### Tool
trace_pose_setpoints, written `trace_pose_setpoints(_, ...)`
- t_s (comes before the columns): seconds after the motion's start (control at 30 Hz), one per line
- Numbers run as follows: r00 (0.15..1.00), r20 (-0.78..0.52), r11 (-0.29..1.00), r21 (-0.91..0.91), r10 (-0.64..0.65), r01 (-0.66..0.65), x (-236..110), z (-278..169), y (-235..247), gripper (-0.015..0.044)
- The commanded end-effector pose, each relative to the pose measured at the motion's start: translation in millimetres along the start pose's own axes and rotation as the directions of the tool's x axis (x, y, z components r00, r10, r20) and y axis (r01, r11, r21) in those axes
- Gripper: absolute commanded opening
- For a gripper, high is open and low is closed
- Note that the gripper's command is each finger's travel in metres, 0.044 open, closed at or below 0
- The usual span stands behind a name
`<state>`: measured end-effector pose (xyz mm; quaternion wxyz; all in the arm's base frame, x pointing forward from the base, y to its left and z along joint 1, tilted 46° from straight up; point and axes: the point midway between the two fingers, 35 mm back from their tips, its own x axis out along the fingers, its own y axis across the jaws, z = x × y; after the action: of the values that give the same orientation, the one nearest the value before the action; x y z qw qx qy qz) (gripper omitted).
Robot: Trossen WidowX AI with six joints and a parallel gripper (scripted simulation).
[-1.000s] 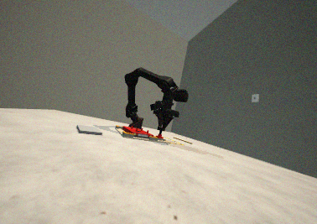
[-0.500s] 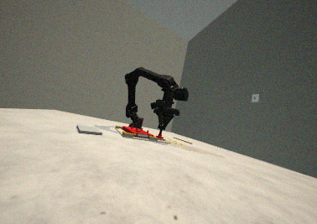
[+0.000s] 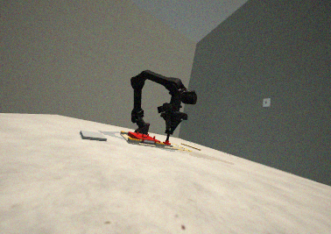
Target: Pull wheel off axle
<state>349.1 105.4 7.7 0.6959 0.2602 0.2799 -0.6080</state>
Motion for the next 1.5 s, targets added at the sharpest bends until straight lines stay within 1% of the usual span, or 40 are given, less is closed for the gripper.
trace_pose_setpoints(0.0,1.000,-0.004,1.000,0.006,0.001,-0.001,-3,0,1,0.0000)
trace_pose_setpoints(0.27,1.000,-0.004,1.000,0.005,0.000,0.000,-9,0,1,0.0000)
trace_pose_setpoints(0.47,1.000,-0.005,1.000,0.005,0.000,0.000,-35,0,-1,0.0000)
trace_pose_setpoints(0.53,1.000,-0.005,1.000,0.004,0.000,0.000,-39,1,-1,0.0000)
trace_pose_setpoints(0.57,1.000,-0.005,1.000,0.004,0.000,0.000,-39,1,-2,0.0000)
trace_pose_setpoints(0.6,1.000,-0.001,1.000,-0.002,0.000,0.000,-29,-1,-2,0.0000)
trace_pose_setpoints(1.03,1.000,-0.012,1.000,0.003,-0.001,0.001,-40,-87,-52,0.0000)
trace_pose_setpoints(1.27,1.000,-0.012,1.000,0.003,-0.002,0.002,-38,-92,-55,0.0000)
trace_pose_setpoints(1.47,1.000,-0.011,1.000,0.004,-0.001,0.001,-21,-92,-55,0.0000)
